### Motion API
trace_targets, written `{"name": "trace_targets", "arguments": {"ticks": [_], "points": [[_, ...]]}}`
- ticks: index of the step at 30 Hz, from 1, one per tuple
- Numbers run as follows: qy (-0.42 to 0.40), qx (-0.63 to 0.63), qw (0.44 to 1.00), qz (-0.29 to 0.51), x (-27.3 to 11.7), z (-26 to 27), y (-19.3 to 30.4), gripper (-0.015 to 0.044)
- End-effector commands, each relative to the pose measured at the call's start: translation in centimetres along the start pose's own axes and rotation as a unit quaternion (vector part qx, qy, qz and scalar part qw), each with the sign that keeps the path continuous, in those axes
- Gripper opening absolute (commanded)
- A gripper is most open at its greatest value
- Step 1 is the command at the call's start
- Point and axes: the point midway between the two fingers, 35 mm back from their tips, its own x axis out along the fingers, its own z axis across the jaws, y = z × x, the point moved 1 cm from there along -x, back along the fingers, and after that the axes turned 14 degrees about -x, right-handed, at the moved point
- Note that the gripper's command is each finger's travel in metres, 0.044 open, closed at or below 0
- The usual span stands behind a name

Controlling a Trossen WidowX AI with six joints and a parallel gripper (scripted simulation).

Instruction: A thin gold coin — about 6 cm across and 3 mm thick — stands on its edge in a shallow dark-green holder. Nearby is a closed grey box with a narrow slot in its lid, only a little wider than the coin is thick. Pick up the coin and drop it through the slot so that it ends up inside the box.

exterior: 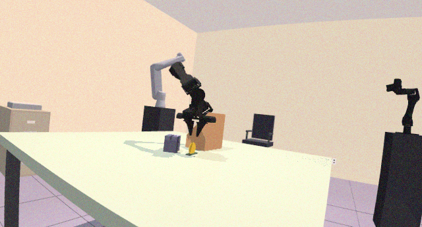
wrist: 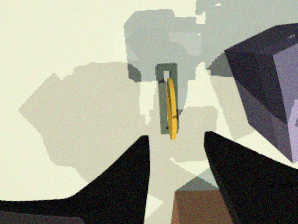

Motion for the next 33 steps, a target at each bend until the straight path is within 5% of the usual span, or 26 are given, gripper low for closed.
{"name": "trace_targets", "arguments": {"ticks": [1, 33], "points": [[0.003, -0.004, 1.000, 0.002, 1.4, -0.1, 0.2, 0.0161], [0.003, -0.004, 1.000, 0.002, 6.0, -0.2, 0.2, 0.0161]]}}
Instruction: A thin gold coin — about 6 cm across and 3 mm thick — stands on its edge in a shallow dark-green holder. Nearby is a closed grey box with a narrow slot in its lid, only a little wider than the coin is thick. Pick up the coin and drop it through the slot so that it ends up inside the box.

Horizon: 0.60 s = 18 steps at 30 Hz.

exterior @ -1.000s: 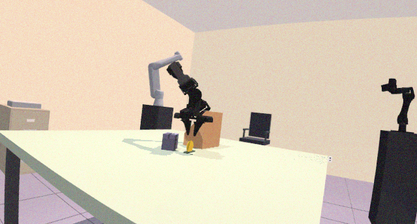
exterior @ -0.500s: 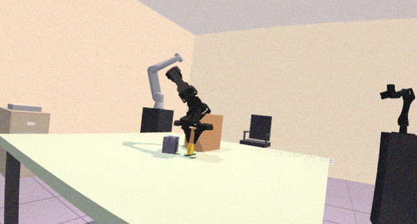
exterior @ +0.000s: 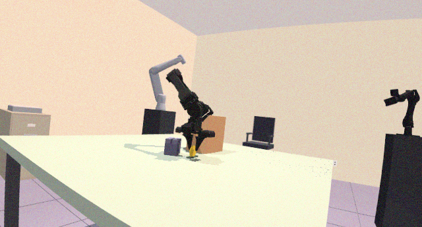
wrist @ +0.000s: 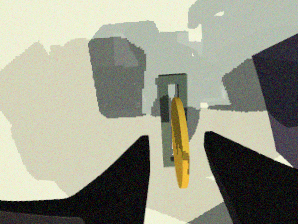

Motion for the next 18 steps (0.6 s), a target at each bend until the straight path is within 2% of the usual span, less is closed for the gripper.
{"name": "trace_targets", "arguments": {"ticks": [1, 13, 18], "points": [[0.003, -0.005, 1.000, 0.003, 0.8, 0.0, 0.3, 0.0161], [0.004, -0.005, 1.000, 0.004, 2.5, -0.1, 0.5, 0.0161], [0.004, -0.005, 1.000, 0.004, 2.5, -0.1, 0.5, 0.0029]]}}
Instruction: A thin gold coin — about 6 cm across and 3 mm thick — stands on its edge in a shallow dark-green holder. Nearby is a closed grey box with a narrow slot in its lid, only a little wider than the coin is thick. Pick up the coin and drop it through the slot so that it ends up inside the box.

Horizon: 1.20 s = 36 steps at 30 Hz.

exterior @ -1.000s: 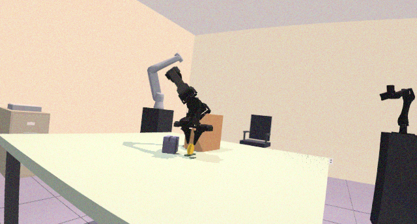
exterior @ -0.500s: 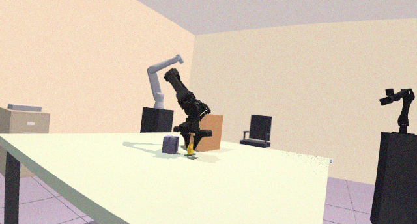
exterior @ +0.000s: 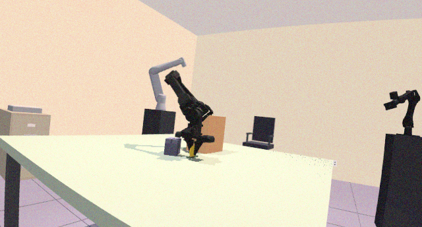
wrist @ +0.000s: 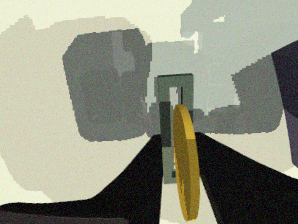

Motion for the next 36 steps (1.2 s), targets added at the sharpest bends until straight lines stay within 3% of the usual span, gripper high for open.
{"name": "trace_targets", "arguments": {"ticks": [1, 13, 36], "points": [[0.002, -0.004, 1.000, 0.001, 0.2, 0.0, 0.1, 0.0003], [0.002, -0.004, 1.000, 0.001, 0.0, 0.0, 0.1, 0.0000], [-0.002, -0.005, 1.000, -0.001, -5.5, 0.2, -0.4, 0.0000]]}}
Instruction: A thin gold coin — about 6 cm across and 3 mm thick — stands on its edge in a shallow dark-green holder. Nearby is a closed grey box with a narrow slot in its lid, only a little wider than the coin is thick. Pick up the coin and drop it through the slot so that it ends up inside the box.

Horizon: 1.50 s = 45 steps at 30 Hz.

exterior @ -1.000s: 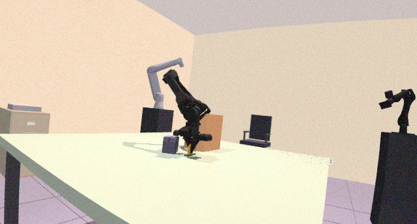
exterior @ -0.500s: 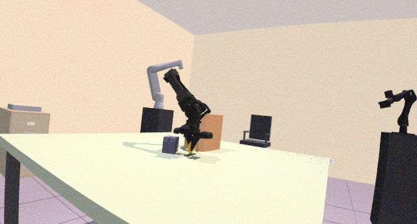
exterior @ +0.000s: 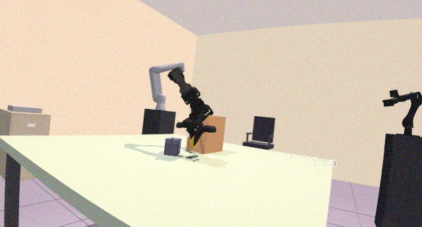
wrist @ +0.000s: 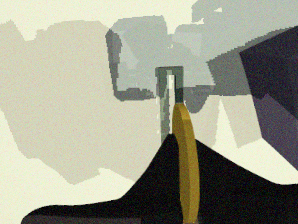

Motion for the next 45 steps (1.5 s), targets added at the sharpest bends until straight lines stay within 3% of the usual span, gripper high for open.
{"name": "trace_targets", "arguments": {"ticks": [1, 18, 31, 45], "points": [[-0.003, 0.005, 1.000, -0.002, -1.2, 0.0, -0.2, 0.0000], [-0.001, 0.003, 1.000, -0.001, -4.9, -0.1, 0.3, 0.0000], [-0.001, -0.194, 0.981, -0.001, -4.9, 0.1, 0.2, 0.0000], [-0.003, -0.199, 0.980, -0.002, -5.0, -0.6, 0.1, 0.0000]]}}
